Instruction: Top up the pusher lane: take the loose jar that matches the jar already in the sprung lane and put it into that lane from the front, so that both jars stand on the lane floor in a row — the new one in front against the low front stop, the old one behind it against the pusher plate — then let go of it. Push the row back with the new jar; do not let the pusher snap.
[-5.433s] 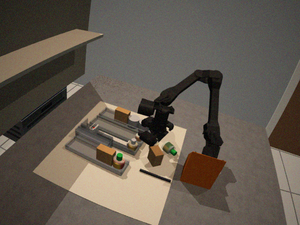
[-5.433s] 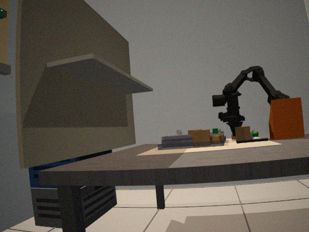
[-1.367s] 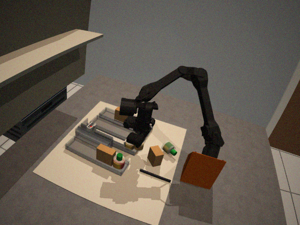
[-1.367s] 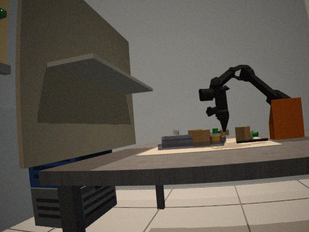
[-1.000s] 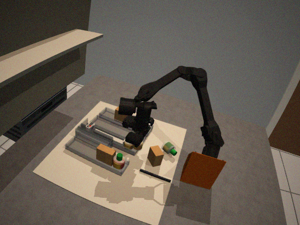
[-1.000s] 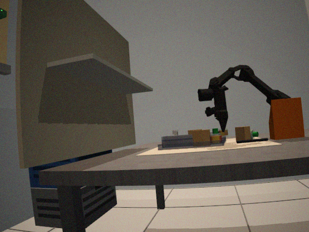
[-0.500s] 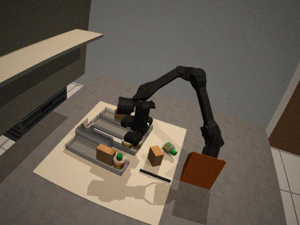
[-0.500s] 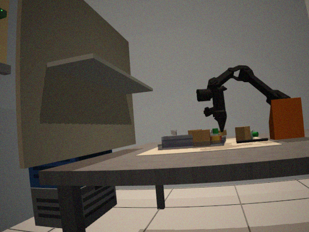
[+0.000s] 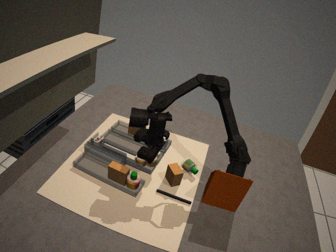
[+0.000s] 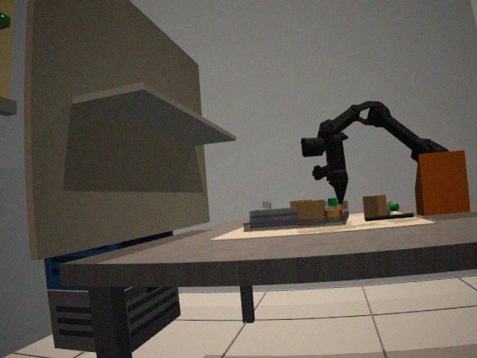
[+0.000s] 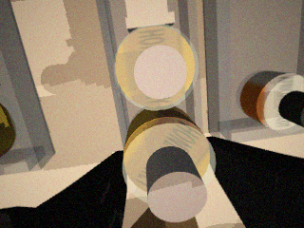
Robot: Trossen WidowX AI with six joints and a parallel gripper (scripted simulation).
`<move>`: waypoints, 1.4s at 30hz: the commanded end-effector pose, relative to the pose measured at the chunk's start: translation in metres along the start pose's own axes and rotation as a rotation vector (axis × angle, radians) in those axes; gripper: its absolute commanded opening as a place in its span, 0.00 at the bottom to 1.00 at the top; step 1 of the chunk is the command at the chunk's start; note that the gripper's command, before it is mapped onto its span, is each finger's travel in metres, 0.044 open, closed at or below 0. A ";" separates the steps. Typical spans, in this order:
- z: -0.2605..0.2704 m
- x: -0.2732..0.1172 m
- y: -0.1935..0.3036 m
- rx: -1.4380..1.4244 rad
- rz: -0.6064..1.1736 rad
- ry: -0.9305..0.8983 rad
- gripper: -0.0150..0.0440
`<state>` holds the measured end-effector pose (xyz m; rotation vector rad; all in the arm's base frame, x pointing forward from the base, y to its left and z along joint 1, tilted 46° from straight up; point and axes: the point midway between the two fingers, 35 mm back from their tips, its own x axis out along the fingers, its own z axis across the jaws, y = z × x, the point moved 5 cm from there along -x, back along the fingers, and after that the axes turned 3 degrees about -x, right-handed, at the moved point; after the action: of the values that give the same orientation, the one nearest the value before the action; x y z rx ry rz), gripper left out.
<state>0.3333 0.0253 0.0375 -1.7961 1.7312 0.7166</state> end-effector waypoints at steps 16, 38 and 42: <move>-0.004 -0.004 -0.015 0.016 -0.019 0.006 0.25; -0.005 -0.005 -0.017 0.016 -0.019 0.006 0.25; -0.005 -0.005 -0.017 0.016 -0.019 0.006 0.25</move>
<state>0.3448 0.0254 0.0412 -1.7922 1.7319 0.7161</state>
